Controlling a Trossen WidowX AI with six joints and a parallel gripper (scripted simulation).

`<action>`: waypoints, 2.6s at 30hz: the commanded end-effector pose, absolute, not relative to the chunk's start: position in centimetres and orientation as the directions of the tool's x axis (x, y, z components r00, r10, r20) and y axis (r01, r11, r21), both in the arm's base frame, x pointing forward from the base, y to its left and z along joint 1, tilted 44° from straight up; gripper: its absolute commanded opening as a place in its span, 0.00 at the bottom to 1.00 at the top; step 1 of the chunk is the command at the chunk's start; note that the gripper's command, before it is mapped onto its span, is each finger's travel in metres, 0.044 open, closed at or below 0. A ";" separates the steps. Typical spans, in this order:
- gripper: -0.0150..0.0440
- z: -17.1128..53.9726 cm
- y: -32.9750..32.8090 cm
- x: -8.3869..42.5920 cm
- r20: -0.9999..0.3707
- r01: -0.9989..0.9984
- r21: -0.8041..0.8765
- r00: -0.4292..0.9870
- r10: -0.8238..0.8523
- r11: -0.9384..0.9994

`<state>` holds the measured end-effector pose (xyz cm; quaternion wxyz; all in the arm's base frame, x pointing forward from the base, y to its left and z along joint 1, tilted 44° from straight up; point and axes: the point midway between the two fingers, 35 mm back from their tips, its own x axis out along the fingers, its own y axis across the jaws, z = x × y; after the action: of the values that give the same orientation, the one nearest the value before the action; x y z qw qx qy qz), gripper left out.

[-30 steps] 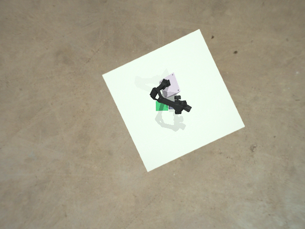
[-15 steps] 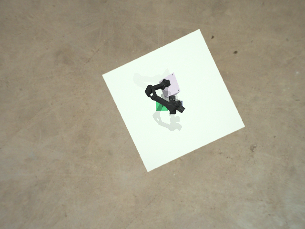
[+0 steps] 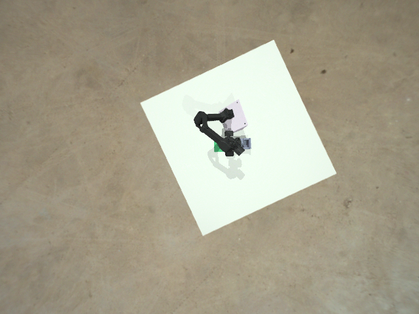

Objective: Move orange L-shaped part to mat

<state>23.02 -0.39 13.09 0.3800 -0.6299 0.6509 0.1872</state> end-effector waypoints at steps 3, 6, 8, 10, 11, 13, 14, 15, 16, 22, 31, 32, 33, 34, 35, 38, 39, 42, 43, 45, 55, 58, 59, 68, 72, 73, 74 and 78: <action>0.25 14.3 -2.1 22.0 -0.725 -0.964 -0.228 0.075 -0.685 0.135; 0.25 15.0 -2.9 21.5 -0.724 -0.964 -0.227 0.075 -0.685 0.135; 0.25 15.5 -3.5 21.1 -0.724 -0.964 -0.227 0.075 -0.686 0.135; 0.25 15.9 -3.9 20.9 -0.724 -0.964 -0.227 0.075 -0.686 0.135; 0.25 15.9 -4.0 20.8 -0.724 -0.964 -0.227 0.075 -0.686 0.135; 0.25 15.9 -4.0 20.8 -0.724 -0.964 -0.227 0.075 -0.686 0.135; 0.25 15.9 -4.0 20.8 -0.724 -0.964 -0.227 0.075 -0.686 0.135; 0.25 15.8 -4.0 20.8 -0.724 -0.964 -0.227 0.075 -0.686 0.135; 0.25 15.8 -4.1 20.8 -0.724 -0.964 -0.227 0.075 -0.686 0.135; 0.25 15.2 -4.6 20.9 -0.724 -0.964 -0.228 0.075 -0.686 0.135; 0.25 14.2 -5.6 21.0 -0.723 -0.964 -0.228 0.075 -0.686 0.135; 0.25 14.1 -5.7 21.0 -0.723 -0.964 -0.228 0.075 -0.686 0.135; 0.25 13.9 -5.8 21.1 -0.723 -0.964 -0.228 0.075 -0.686 0.135; 0.25 13.8 -5.9 21.1 -0.723 -0.964 -0.228 0.075 -0.686 0.135; 0.25 13.7 -6.0 21.1 -0.723 -0.964 -0.229 0.076 -0.687 0.135; 0.25 13.4 -6.4 21.1 -0.723 -0.964 -0.229 0.076 -0.687 0.135; 0.25 13.3 -6.5 21.1 -0.723 -0.964 -0.229 0.076 -0.687 0.135; 0.25 12.9 -6.8 21.2 -0.723 -0.964 -0.229 0.076 -0.687 0.135; 0.25 12.8 -6.9 21.2 -0.723 -0.964 -0.229 0.076 -0.687 0.135; 0.25 12.6 -7.1 21.2 -0.723 -0.964 -0.229 0.076 -0.687 0.135; 0.25 11.4 -8.3 21.3 -0.722 -0.964 -0.230 0.076 -0.688 0.134; 0.25 11.1 -8.6 21.3 -0.722 -0.964 -0.230 0.076 -0.688 0.134; 0.25 11.0 -8.7 21.4 -0.722 -0.964 -0.230 0.076 -0.688 0.134; 0.25 10.0 -9.6 21.4 -0.721 -0.964 -0.230 0.076 -0.689 0.134; 0.25 10.0 -9.7 21.4 -0.721 -0.964 -0.230 0.076 -0.689 0.134; 0.25 10.0 -9.7 21.4 -0.721 -0.964 -0.230 0.076 -0.689 0.134; 0.25 10.0 -9.7 21.4 -0.721 -0.964 -0.230 0.076 -0.689 0.134; 0.25 10.0 -9.7 21.4 -0.721 -0.964 -0.230 0.076 -0.689 0.134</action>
<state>21.58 -9.55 10.15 0.3771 -0.6314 0.6521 0.1838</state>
